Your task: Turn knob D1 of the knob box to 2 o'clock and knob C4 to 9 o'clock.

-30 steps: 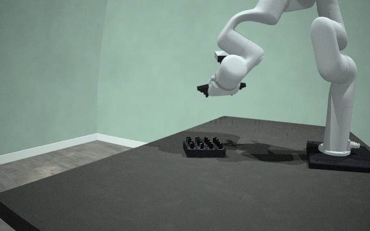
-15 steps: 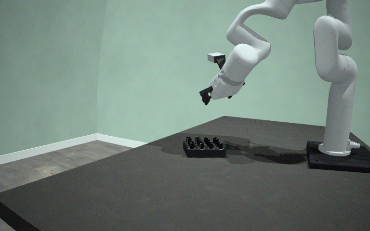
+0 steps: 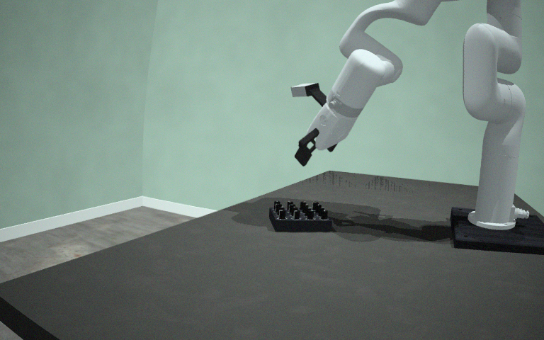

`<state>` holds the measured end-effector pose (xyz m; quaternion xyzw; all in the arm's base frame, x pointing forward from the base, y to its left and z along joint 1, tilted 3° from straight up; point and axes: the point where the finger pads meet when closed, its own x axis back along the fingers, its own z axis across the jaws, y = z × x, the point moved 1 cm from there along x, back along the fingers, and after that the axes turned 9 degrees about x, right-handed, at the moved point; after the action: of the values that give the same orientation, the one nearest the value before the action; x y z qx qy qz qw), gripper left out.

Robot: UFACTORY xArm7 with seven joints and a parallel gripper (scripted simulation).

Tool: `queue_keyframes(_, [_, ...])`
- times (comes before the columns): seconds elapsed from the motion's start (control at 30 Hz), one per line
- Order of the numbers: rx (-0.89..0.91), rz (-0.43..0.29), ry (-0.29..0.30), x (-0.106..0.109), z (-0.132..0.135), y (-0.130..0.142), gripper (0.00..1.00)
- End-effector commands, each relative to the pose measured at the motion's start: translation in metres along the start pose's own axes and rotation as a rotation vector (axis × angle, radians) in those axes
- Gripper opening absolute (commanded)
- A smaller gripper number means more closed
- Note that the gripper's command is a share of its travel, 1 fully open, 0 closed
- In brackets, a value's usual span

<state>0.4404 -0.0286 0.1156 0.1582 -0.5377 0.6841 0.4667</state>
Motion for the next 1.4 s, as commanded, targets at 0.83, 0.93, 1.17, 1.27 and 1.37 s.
queue_keyframes(0.83, [0.268,-0.182,-0.251,0.013,-0.042,0.014,1.0])
queue_keyframes(0.93, [0.291,-0.195,-0.273,0.015,-0.046,0.015,1.0])
queue_keyframes(1.17, [0.353,-0.23,-0.332,0.017,-0.056,0.018,1.0])
queue_keyframes(1.27, [0.374,-0.242,-0.352,0.018,-0.06,0.019,1.0])
queue_keyframes(1.37, [0.394,-0.254,-0.372,0.019,-0.064,0.02,1.0])
